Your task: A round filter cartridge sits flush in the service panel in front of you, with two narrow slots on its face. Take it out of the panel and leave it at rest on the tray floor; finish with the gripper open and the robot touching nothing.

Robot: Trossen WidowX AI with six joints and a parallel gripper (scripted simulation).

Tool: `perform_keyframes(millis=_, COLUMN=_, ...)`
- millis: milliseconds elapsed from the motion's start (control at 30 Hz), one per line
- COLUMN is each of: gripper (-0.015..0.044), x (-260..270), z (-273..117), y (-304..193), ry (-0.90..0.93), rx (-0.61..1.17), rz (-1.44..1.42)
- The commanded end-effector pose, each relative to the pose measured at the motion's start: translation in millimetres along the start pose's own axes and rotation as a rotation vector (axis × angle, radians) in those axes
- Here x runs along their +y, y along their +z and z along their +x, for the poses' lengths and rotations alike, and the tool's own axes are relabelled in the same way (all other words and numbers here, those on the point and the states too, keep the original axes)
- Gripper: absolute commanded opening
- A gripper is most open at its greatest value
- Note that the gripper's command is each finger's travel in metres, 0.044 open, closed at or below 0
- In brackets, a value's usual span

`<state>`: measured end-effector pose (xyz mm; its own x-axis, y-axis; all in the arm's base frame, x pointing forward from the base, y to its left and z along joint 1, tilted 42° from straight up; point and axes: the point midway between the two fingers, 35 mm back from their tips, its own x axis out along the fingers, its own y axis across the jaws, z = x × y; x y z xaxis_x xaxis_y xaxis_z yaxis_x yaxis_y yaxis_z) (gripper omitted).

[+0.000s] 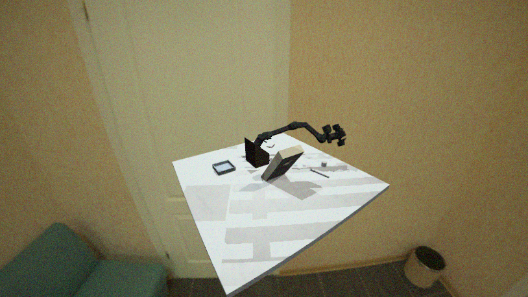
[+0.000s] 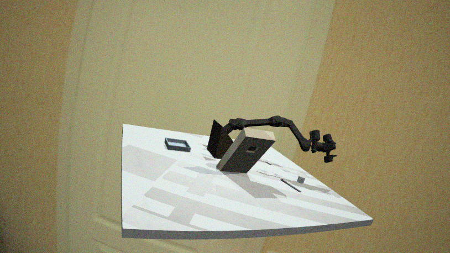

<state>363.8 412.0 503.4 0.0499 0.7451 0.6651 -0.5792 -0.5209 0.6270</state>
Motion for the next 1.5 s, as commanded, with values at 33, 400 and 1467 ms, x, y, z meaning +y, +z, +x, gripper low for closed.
perform_keyframes(millis=33, gripper=0.0348, x=-3, z=-5, y=5, ry=-0.020, rx=-0.005, rz=-0.003)
perform_keyframes(millis=400, gripper=0.0099, x=-33, z=-105, y=99, ry=-0.333, rx=-0.140, rz=-0.035)
perform_keyframes(millis=1467, gripper=0.0099, x=51, z=-515, y=166, ry=-1.024, rx=-0.836, rz=0.194)
